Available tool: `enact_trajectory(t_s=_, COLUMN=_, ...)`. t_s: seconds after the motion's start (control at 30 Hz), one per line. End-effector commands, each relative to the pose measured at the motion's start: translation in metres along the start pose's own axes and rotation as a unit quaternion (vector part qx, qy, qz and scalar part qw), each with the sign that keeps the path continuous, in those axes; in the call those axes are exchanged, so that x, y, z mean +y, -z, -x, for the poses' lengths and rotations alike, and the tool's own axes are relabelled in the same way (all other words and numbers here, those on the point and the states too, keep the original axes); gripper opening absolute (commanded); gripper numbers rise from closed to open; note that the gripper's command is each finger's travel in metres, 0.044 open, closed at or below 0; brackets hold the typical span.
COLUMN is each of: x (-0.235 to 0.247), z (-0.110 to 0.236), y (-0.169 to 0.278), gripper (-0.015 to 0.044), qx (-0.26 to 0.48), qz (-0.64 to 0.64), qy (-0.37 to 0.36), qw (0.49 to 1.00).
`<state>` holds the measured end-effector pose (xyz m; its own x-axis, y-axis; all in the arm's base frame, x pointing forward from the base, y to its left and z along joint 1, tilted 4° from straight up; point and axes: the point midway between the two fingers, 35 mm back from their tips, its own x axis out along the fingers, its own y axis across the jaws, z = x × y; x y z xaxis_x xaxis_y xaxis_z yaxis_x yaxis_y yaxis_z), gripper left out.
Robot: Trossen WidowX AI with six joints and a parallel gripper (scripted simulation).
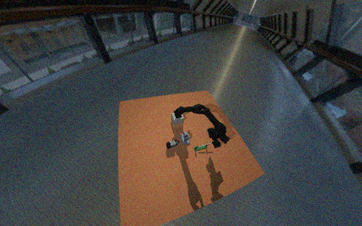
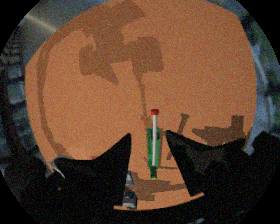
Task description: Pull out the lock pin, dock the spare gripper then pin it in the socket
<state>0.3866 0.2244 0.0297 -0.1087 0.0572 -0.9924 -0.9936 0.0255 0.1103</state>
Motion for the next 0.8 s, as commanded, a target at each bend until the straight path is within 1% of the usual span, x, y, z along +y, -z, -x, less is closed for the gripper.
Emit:
enact_trajectory(t_s=0.0, x=0.000, z=-0.002, y=0.000, gripper=0.0305, qx=0.001, qz=0.000, qy=-0.001, qw=1.000)
enact_trajectory(t_s=0.03, x=0.000, z=-0.002, y=0.000, gripper=0.0331, qx=0.001, qz=0.000, qy=-0.001, qw=1.000)
enact_trajectory(t_s=0.1, x=-0.001, z=0.007, y=0.007, gripper=0.0279, qx=-0.004, qz=0.001, qy=0.005, qw=1.000)
enact_trajectory(t_s=0.23, x=-0.003, z=0.056, y=0.048, gripper=0.0180, qx=-0.024, qz=0.007, qy=0.046, qw=0.999)
enact_trajectory(t_s=0.3, x=-0.003, z=0.064, y=0.055, gripper=0.0180, qx=-0.027, qz=0.009, qy=0.054, qw=0.998)
enact_trajectory(t_s=0.4, x=-0.003, z=0.064, y=0.055, gripper=0.0180, qx=-0.027, qz=0.009, qy=0.054, qw=0.998)
enact_trajectory(t_s=0.5, x=-0.006, z=0.050, y=0.056, gripper=0.0180, qx=-0.027, qz=0.009, qy=0.054, qw=0.998)
enact_trajectory(t_s=0.67, x=-0.011, z=-0.002, y=0.062, gripper=0.0180, qx=-0.027, qz=0.008, qy=0.053, qw=0.998)
enact_trajectory(t_s=0.77, x=-0.011, z=-0.005, y=0.063, gripper=0.0180, qx=-0.027, qz=0.008, qy=0.053, qw=0.998)
